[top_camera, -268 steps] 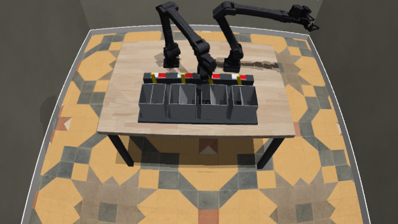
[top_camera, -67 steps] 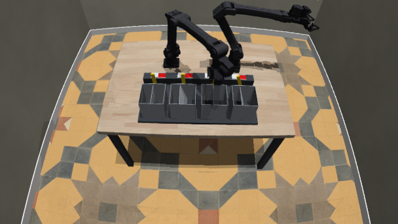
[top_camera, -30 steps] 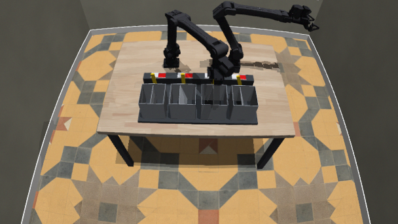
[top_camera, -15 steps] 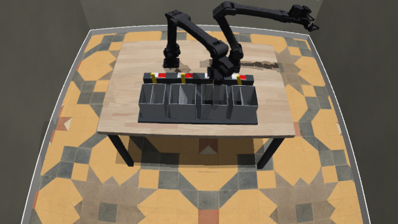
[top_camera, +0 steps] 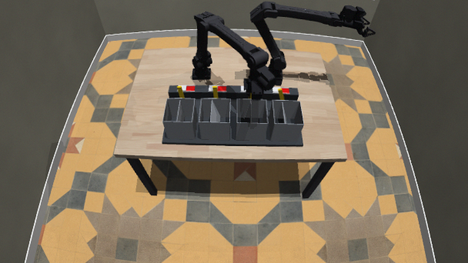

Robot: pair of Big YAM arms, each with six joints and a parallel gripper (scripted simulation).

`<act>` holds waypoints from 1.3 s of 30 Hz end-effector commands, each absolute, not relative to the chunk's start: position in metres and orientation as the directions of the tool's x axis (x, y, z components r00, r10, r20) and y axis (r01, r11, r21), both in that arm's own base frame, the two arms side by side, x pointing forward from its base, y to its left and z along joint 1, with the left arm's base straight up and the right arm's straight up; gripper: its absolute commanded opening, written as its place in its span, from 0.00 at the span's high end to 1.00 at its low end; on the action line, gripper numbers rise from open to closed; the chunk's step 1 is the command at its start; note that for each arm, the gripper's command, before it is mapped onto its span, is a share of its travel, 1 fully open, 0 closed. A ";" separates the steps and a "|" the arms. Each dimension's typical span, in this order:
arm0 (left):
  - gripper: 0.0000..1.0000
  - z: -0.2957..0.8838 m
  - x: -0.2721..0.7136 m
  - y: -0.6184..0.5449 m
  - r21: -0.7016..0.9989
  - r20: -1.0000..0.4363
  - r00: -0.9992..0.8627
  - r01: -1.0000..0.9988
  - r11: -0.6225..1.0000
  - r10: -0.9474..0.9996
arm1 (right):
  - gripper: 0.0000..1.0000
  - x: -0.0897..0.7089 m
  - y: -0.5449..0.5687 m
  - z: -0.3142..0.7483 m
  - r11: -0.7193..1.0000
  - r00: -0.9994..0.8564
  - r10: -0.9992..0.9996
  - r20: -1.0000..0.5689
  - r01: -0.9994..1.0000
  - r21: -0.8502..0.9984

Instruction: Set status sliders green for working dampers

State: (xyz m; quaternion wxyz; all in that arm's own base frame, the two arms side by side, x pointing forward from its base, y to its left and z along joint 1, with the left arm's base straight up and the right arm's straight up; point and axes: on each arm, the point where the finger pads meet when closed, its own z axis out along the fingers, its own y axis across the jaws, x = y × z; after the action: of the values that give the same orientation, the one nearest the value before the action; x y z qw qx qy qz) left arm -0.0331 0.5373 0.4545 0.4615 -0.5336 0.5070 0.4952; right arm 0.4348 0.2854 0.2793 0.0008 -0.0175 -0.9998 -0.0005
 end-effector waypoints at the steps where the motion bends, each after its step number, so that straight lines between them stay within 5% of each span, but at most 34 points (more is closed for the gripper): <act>1: 0.00 0.501 -0.029 0.544 0.000 -1.000 0.000 -0.999 -0.053 0.000 | 0.64 0.436 0.288 0.285 1.000 -1.000 0.025 -0.008 0.025 0.006; 22: 0.00 0.501 -0.029 0.544 0.000 -1.000 0.000 -0.999 -0.053 0.000 | 0.64 0.443 0.480 0.236 0.999 -0.999 0.036 -0.022 0.035 0.025; 39: 0.00 0.501 -0.029 0.544 0.000 -1.000 0.000 -0.999 -0.053 0.000 | 0.64 0.440 0.475 0.221 0.999 -0.999 0.035 0.000 0.035 -0.001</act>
State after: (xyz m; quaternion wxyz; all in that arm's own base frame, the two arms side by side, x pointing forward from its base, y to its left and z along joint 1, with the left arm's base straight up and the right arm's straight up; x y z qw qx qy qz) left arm -0.0331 0.5373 0.4545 0.4615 -0.5336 0.5070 0.4952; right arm 0.4396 0.4681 0.2238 0.0011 -0.0181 -0.9998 -0.0006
